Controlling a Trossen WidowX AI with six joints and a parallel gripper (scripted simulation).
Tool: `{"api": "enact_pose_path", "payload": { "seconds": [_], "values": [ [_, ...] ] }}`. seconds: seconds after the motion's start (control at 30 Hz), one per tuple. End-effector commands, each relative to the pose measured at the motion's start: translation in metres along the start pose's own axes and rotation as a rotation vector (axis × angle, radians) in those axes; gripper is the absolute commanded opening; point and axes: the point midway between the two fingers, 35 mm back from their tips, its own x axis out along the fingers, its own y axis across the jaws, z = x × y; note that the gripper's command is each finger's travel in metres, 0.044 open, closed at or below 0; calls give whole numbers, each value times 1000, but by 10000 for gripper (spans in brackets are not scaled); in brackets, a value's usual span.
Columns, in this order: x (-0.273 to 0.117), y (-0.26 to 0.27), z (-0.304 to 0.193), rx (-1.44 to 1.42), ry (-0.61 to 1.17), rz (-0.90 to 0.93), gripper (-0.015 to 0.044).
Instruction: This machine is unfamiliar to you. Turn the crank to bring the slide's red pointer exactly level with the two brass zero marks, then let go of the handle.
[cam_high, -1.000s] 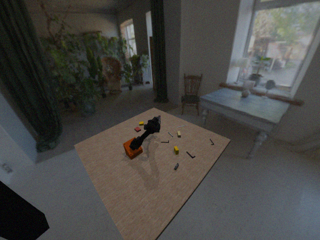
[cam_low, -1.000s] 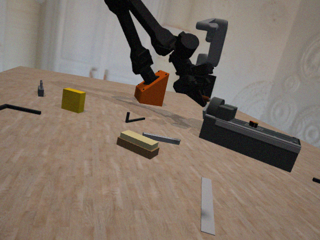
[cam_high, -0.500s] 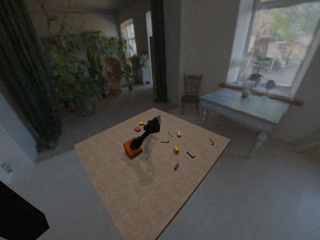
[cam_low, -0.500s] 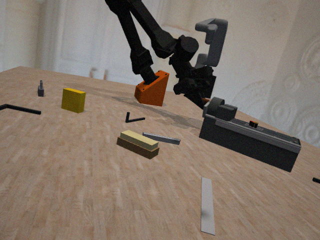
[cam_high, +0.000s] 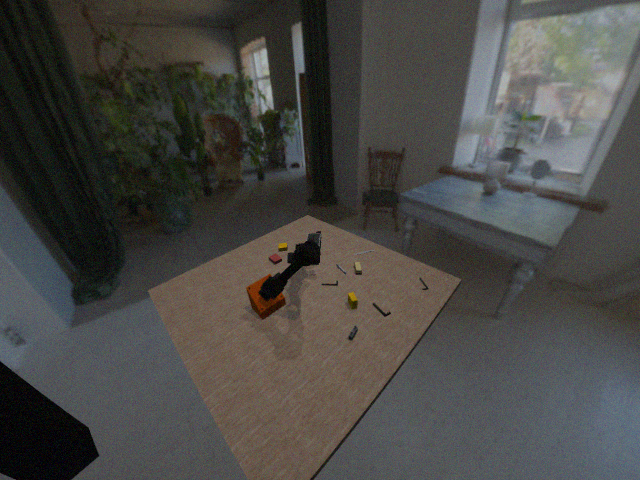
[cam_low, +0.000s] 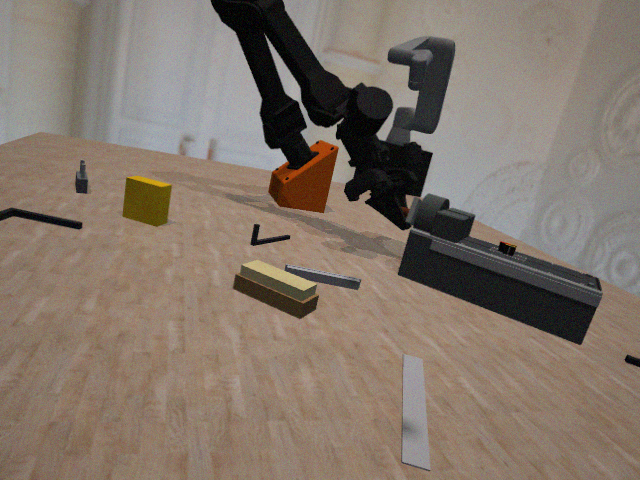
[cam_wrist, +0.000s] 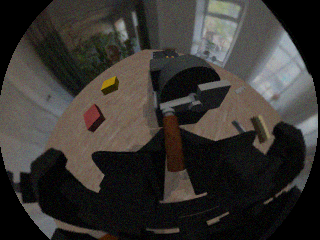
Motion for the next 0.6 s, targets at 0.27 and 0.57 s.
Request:
{"api": "enact_pose_path", "payload": {
  "seconds": [0.27, 0.57],
  "values": [
    [13, -11, -13, 2, 7, 1, 0],
    [16, -19, -16, 2, 7, 1, 0]
  ]
}}
